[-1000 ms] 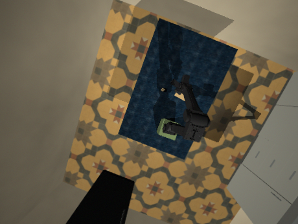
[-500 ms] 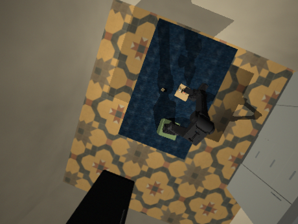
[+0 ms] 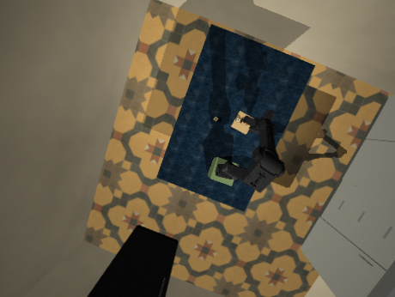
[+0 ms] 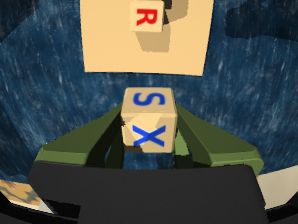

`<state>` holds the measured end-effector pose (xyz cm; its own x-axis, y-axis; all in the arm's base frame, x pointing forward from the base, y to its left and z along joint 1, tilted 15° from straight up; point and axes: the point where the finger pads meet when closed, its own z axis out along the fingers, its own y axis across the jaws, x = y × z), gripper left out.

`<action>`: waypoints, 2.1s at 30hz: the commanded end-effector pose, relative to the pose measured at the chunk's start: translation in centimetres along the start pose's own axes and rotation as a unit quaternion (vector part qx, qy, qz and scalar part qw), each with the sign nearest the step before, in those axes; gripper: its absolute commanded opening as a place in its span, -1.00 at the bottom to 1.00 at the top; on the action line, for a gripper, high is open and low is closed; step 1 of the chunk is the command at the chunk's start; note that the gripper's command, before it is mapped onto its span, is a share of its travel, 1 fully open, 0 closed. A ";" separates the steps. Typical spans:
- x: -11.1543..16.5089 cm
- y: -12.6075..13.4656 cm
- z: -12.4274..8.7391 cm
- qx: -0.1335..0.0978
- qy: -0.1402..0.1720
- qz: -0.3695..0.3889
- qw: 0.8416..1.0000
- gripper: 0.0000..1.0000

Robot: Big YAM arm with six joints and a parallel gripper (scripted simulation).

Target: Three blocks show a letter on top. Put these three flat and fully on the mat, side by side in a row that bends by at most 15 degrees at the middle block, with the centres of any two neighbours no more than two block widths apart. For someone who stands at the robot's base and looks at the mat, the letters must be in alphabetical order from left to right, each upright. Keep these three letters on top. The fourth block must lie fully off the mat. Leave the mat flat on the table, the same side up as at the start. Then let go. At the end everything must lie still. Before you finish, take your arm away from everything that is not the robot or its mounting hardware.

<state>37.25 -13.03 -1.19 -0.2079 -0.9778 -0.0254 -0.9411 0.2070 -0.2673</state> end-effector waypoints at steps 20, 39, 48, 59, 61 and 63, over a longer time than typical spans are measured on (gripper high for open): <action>-0.4 -0.9 8.2 0.005 -0.002 -0.002 1.000 -0.51; -0.5 0.1 9.6 -0.006 -0.003 -0.002 1.000 -0.51; -0.5 0.1 9.6 -0.006 -0.003 -0.002 1.000 -0.51; -0.6 -0.1 9.6 -0.006 -0.003 -0.002 1.000 -0.51; -0.6 -0.2 9.5 -0.005 -0.003 -0.002 1.000 -0.51; -0.7 -0.4 9.5 -0.005 -0.003 -0.003 1.000 -0.51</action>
<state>39.31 -13.15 -10.19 -0.2055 -0.9782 -0.0282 -0.9447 0.2058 -0.2554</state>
